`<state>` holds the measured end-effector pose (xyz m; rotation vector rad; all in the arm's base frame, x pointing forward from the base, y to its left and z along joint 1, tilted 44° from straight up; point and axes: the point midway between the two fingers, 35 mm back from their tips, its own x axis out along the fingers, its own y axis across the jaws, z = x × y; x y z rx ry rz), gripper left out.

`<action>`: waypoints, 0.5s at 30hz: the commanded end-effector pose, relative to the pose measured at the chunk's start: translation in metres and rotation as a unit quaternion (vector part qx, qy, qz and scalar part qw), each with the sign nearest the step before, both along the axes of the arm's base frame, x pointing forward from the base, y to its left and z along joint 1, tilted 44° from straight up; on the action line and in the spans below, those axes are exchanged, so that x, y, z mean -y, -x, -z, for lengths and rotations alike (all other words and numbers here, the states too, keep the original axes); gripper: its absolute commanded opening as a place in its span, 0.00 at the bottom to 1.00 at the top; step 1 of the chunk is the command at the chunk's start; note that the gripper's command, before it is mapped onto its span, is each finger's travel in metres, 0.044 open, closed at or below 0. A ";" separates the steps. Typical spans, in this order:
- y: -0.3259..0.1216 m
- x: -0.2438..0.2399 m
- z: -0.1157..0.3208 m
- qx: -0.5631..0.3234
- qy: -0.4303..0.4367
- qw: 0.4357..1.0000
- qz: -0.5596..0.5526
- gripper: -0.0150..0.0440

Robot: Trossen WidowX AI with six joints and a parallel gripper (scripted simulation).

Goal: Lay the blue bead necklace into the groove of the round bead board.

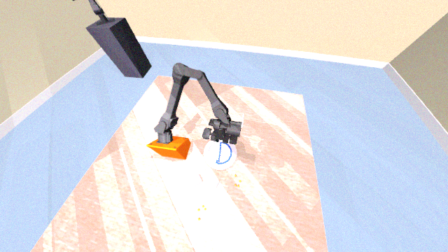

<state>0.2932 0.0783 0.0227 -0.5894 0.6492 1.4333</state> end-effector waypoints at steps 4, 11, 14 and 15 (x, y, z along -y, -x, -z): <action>0.000 -0.007 0.008 -0.002 0.000 1.000 0.001 0.46; 0.001 -0.015 0.016 -0.004 0.000 1.000 0.001 0.46; 0.001 -0.018 0.020 -0.004 0.000 1.000 0.001 0.46; 0.001 -0.019 0.021 -0.004 -0.001 1.000 0.001 0.46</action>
